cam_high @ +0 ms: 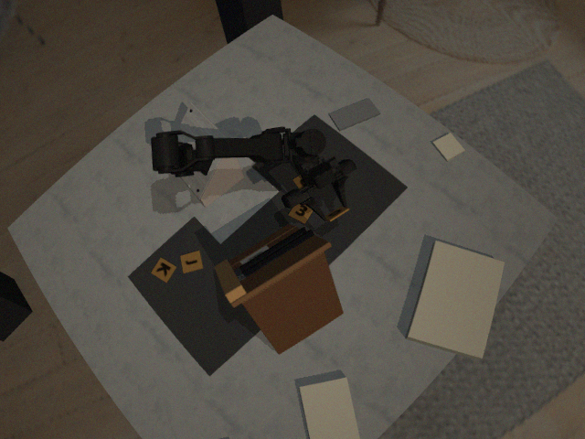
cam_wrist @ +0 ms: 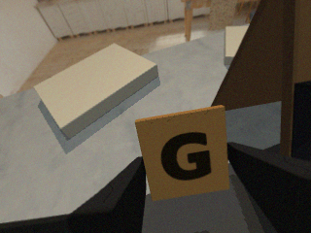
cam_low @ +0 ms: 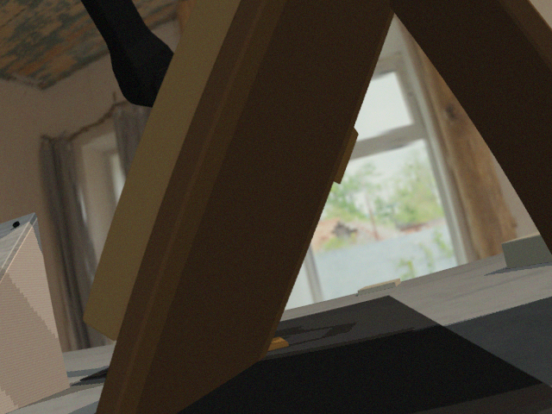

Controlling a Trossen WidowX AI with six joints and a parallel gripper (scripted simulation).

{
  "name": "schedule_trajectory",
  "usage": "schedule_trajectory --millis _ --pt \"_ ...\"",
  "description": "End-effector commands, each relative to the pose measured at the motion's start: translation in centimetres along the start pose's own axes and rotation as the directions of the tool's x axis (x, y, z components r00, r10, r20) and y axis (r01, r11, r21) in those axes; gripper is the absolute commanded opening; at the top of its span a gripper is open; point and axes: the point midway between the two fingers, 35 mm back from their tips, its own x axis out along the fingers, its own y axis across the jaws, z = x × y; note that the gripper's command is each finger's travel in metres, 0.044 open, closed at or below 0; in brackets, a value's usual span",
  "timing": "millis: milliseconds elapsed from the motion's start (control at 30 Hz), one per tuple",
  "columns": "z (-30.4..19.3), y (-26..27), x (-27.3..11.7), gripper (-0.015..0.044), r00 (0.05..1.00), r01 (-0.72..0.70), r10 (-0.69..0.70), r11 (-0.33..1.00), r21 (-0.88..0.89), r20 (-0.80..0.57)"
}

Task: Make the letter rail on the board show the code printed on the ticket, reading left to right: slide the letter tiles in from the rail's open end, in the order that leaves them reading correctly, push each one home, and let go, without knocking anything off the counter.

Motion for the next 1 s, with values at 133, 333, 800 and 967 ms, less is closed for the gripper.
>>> schedule_trajectory --millis 133,333,800,967 --pt "-0.1 -0.5 0.0 0.0 1.0 -0.003 0.003 1.0 -0.006 -0.001" --pt "-0.1 -0.7 0.0 0.0 1.0 -0.003 0.003 1.0 -0.006 -0.001" --pt "-0.1 -1.4 0.0 0.0 1.0 -0.003 0.003 1.0 -0.007 -0.001" --pt "-0.1 -1.7 0.0 0.0 1.0 -0.003 0.003 1.0 -0.007 -0.001"
